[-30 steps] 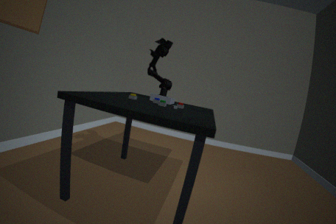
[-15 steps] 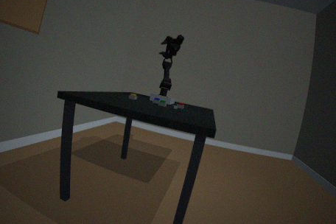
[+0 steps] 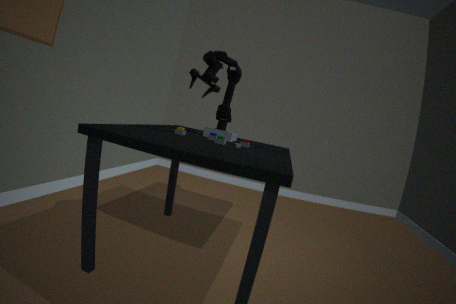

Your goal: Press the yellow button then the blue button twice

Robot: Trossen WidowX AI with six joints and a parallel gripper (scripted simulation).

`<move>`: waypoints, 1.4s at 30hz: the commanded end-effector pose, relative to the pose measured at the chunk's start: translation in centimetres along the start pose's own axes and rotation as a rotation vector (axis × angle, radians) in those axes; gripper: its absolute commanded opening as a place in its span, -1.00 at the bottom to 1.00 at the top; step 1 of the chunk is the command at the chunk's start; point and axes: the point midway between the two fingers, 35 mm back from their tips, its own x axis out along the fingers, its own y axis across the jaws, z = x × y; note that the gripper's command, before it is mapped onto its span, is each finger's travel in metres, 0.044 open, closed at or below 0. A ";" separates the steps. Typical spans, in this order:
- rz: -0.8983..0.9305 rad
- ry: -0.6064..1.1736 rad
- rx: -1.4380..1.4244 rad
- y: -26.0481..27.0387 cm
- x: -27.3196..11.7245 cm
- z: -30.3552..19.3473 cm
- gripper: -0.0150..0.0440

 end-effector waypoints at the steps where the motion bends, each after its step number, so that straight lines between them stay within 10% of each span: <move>1: 0.224 0.052 0.289 -0.7 6.7 -1.2 0.86; 15: 0.402 0.095 0.546 -0.7 11.9 -2.9 0.86; 29: 0.402 0.095 0.546 1.8 17.5 -2.8 -0.38; 42: 0.402 0.095 0.546 1.8 17.6 -2.8 -0.42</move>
